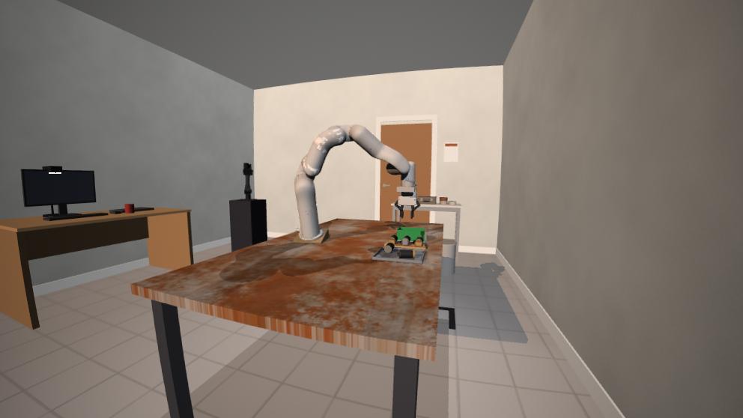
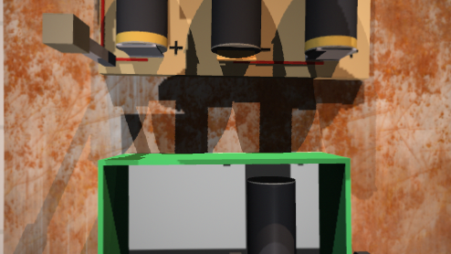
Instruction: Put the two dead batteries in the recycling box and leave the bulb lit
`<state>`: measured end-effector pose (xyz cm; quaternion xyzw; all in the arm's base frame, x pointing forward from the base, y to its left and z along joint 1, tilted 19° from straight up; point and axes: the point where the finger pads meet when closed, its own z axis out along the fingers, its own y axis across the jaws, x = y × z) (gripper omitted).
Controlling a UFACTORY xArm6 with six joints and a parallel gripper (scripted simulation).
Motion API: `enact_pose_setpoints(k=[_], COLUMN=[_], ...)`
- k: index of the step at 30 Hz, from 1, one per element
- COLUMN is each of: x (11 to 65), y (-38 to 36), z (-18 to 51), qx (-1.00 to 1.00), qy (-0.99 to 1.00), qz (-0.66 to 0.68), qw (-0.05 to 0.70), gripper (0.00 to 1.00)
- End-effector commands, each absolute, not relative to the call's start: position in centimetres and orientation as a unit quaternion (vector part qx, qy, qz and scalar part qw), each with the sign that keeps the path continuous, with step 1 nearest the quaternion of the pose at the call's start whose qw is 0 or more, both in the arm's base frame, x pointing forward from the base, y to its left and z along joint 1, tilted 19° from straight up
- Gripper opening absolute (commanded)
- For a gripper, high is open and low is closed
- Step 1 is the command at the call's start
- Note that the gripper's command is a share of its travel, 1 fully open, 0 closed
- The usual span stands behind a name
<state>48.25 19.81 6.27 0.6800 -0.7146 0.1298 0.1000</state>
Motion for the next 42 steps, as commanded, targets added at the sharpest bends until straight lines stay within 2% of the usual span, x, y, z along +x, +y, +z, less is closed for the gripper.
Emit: enact_pose_setpoints(k=[1,14,26,42], x=[48.3,50.1,55.4,55.7], y=[20.6,16.8,5.3,4.6], z=[8.5,9.9,14.0,14.3], qx=[0.68,0.68,0.68,0.677], qy=[-0.715,-0.715,-0.715,-0.717], qz=[0.131,0.131,0.131,0.131], qw=[0.098,0.098,0.098,0.097], gripper=[0.51,0.51,0.51,0.51])
